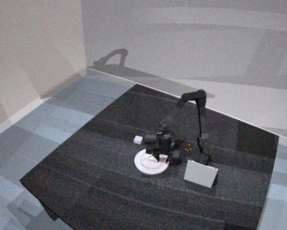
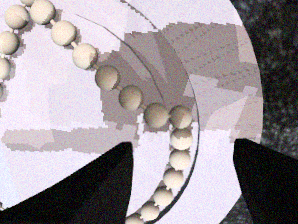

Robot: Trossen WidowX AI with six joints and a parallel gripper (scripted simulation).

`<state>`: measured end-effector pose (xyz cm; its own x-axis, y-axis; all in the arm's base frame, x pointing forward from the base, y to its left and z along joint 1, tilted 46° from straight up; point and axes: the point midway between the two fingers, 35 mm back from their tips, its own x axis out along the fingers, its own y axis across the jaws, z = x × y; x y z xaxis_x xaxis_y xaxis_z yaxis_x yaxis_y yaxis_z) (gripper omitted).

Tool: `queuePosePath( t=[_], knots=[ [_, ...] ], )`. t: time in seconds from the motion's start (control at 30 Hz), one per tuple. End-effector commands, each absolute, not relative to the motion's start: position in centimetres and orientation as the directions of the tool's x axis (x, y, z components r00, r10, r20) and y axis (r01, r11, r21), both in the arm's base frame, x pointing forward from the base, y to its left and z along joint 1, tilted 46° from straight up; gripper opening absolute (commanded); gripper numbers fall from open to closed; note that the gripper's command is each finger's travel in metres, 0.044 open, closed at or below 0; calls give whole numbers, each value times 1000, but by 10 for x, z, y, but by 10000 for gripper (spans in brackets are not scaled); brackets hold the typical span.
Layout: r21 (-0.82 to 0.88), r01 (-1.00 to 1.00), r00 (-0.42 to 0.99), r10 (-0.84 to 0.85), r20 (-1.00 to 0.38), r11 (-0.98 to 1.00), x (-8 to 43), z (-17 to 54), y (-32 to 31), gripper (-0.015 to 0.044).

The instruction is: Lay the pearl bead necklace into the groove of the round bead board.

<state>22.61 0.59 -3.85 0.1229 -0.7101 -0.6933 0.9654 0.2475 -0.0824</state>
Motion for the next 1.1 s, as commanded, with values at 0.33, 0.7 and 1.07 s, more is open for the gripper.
queuePosePath(
  t=[0.33, 0.7, 1.07],
  knots=[
    [-77, 967, 124, -709, -695, 244, 227, -38, 7, 440],
    [-77, 967, 124, -709, -695, 244, 227, -38, 7, 440],
    [-585, 475, 124, -708, -695, 658, 234, -14, 19, 178]
  ],
)
